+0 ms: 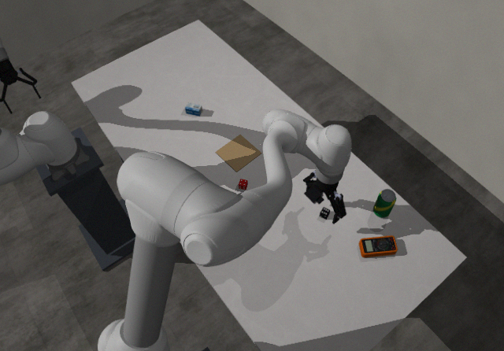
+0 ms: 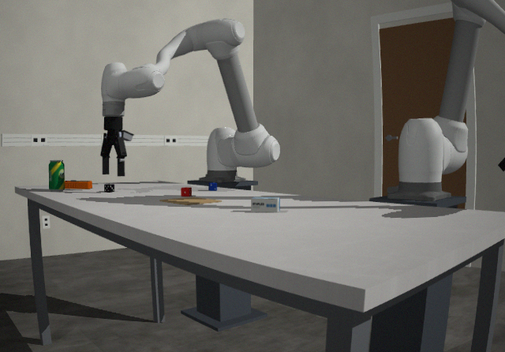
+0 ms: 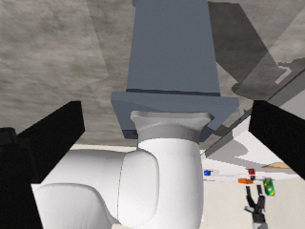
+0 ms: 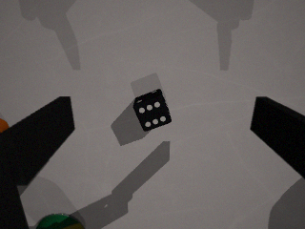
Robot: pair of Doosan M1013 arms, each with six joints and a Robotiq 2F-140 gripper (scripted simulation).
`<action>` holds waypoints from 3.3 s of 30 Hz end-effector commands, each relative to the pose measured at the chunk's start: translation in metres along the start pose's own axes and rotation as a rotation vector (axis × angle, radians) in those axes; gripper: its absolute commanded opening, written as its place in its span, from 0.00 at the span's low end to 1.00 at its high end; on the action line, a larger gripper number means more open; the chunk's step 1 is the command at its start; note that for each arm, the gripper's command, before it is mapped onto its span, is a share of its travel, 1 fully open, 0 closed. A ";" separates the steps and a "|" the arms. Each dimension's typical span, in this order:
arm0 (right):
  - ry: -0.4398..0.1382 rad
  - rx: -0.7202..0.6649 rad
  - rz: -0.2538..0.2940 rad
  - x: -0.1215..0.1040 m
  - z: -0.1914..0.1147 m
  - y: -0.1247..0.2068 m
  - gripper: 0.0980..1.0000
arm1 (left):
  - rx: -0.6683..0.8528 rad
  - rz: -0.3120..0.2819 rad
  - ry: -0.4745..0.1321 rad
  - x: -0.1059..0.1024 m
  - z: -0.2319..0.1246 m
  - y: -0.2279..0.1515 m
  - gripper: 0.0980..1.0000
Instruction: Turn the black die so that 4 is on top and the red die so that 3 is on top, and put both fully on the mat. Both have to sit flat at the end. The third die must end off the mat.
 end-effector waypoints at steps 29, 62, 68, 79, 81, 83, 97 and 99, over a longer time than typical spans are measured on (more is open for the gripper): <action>-0.002 0.000 -0.001 0.001 0.000 0.000 1.00 | 0.000 0.000 0.001 0.000 0.000 0.000 1.00; -0.002 0.000 -0.001 0.001 0.052 0.027 1.00 | 0.000 0.000 0.001 0.000 0.000 0.000 1.00; -0.002 0.000 -0.001 0.001 0.089 0.045 1.00 | 0.000 0.000 0.001 0.000 0.000 0.000 1.00; -0.002 0.000 -0.001 0.001 0.175 0.088 1.00 | 0.000 0.000 0.001 0.000 0.000 0.000 1.00; -0.002 0.000 -0.001 0.001 0.192 0.097 1.00 | 0.000 0.000 0.001 0.000 0.000 0.000 1.00; -0.002 0.000 -0.001 0.001 0.209 0.105 1.00 | 0.000 0.000 0.001 0.000 0.000 0.000 1.00; -0.002 0.000 -0.001 0.001 0.295 0.148 1.00 | 0.000 0.000 0.001 0.000 0.000 0.000 1.00; -0.002 0.000 -0.001 0.001 0.307 0.154 1.00 | 0.000 0.000 0.001 0.000 0.000 0.000 1.00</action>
Point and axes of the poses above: on each arm, the point where the finger pads meet when closed, its own x axis back along the fingers, its own y axis across the jaws, z = x × y, the point moved 2 cm from there along x, back along the fingers, and after that the axes turned 3 degrees about x, right-handed, at the moved point
